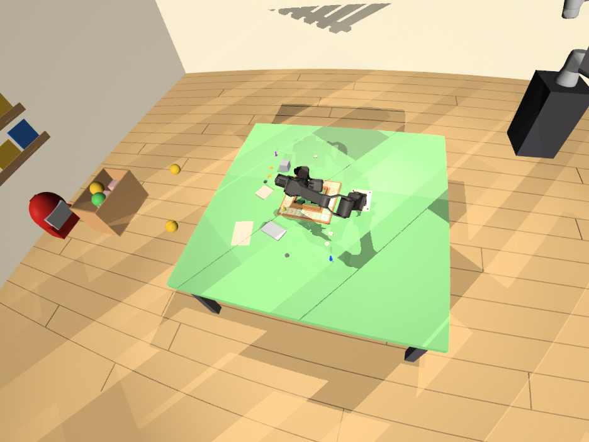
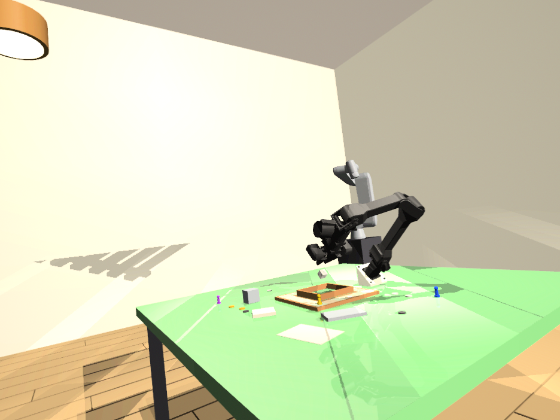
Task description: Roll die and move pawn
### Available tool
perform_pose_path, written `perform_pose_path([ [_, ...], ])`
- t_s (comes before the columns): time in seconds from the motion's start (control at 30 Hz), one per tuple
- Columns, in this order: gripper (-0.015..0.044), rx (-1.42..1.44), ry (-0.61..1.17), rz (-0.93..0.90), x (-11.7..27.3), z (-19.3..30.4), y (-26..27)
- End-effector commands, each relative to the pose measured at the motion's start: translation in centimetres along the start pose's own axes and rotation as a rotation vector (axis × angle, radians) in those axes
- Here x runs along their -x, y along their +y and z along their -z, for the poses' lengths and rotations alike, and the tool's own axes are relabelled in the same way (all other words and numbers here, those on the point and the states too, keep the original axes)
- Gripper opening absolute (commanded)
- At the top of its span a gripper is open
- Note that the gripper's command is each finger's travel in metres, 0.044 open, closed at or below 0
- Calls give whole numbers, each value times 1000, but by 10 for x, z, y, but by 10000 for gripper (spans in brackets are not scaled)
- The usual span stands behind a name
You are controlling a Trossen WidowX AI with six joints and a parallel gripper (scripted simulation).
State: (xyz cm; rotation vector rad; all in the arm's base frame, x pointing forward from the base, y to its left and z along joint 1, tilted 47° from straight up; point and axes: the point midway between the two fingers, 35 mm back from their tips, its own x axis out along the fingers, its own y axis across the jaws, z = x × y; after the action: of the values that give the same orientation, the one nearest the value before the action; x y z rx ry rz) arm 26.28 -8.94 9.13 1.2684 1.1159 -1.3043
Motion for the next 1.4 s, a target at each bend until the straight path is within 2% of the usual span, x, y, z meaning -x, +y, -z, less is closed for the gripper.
perform_pose_path([
  [0.0,263,3,-2,-1,6,-7,1],
  [0.1,341,5,-5,-2,25,-28,0],
  [0.23,440,9,11,4,24,-29,0],
  [0.3,440,34,150,45,11,-24,-3],
  [0.37,440,50,369,74,-5,-16,-5],
  [0.5,440,10,780,12,-21,-9,-1],
  [0.63,440,-6,846,-14,-22,-9,1],
  [0.67,440,-5,773,33,-26,-10,-5],
  [0.7,440,-5,773,33,-26,-10,-5],
  [0.83,335,178,769,-46,-18,1,13],
  [1.0,204,785,744,-319,12,42,68],
  [1.17,200,1315,694,-591,38,82,111],
  [1.37,200,1380,685,-626,42,88,115],
])
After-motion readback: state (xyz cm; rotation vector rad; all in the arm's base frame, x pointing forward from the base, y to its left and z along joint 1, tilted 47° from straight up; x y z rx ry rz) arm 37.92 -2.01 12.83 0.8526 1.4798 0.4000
